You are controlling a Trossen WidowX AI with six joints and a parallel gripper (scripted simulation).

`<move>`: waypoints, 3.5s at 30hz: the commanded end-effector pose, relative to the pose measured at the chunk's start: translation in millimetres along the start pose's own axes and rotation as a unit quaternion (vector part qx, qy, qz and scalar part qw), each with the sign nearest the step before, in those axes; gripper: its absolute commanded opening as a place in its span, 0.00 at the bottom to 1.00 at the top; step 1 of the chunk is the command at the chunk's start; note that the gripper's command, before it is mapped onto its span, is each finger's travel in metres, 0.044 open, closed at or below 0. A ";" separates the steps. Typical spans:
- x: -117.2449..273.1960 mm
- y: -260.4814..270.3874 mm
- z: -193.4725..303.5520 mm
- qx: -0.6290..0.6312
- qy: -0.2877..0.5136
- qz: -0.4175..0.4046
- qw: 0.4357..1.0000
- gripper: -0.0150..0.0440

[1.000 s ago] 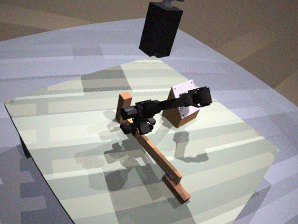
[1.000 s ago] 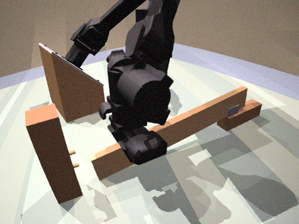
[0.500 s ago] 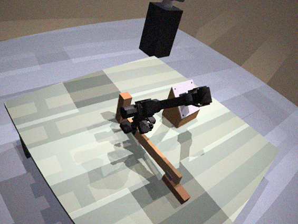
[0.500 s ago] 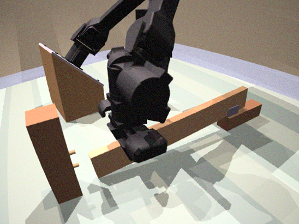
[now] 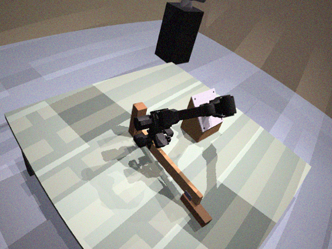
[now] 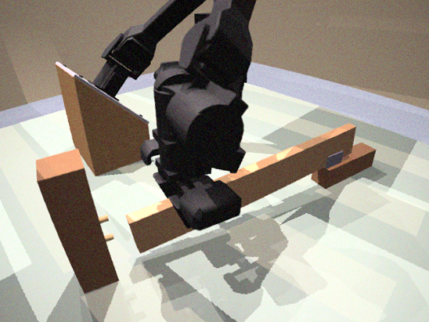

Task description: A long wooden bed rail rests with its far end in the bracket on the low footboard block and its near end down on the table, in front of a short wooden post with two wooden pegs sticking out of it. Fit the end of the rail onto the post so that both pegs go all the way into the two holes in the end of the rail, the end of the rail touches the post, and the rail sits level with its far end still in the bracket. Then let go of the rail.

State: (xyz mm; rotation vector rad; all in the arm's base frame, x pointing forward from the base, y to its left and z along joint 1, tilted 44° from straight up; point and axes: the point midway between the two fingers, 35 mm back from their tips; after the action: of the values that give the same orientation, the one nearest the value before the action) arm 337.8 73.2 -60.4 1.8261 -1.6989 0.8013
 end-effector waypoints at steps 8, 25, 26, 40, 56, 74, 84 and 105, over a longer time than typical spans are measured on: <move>10.6 -4.6 -0.8 0.001 -0.003 0.009 1.000 0.25; 19.1 -4.4 -0.7 0.001 -0.003 0.009 1.000 0.25; 19.6 -4.4 -0.7 0.001 -0.003 0.009 1.000 0.25; 26.7 -4.2 -0.6 0.001 -0.003 0.009 1.000 0.25; 22.9 -3.3 -0.7 0.001 -0.003 0.009 1.000 0.25; 21.8 -1.9 -0.9 0.001 -0.003 0.009 1.000 0.25; 21.8 -1.4 -1.0 0.001 -0.003 0.009 1.000 0.25; 21.3 -0.8 -0.3 0.001 -0.003 0.009 1.000 0.25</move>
State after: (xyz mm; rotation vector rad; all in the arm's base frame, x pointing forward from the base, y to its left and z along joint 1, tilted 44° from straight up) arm 338.5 59.7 -45.7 1.8212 -1.7105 0.8079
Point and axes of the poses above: the point midway between the two fingers, 35 mm back from their tips, its own x axis back along the fingers, its own y axis across the jaws, z = x × y, and after that the axes turned 8 degrees about x, right-handed
